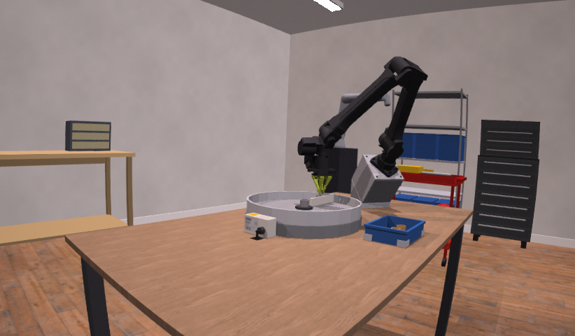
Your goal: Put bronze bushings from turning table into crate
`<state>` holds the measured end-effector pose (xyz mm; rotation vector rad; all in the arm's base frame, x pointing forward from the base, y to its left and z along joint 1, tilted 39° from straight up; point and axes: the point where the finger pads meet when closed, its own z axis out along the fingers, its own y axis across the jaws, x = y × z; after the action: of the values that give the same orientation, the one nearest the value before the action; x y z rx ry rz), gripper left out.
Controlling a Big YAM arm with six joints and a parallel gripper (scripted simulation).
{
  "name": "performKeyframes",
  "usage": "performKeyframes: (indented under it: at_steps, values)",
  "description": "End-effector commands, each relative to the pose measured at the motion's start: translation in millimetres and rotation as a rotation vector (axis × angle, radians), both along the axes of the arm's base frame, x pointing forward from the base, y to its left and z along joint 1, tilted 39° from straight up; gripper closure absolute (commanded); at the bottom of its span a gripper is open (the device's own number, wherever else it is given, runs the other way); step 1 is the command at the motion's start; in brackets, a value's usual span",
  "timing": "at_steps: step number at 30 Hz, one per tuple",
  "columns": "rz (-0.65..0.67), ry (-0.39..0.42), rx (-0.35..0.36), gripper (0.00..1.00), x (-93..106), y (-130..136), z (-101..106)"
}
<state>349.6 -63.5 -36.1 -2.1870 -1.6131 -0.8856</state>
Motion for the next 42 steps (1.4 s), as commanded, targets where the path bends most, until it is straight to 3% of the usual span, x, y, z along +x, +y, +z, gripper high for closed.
performKeyframes:
  at_steps: [1, 11, 16, 42]
  values:
    - [0.001, -0.026, -0.014, 0.88, 6.5, -0.5, 10.2]
    - [0.002, -0.032, -0.017, 0.88, 8.3, 1.2, 8.9]
    - [0.002, -0.005, -0.003, 0.88, 7.1, 7.3, -6.5]
    - [-0.006, -0.013, -0.008, 0.88, 7.6, 3.3, -3.3]
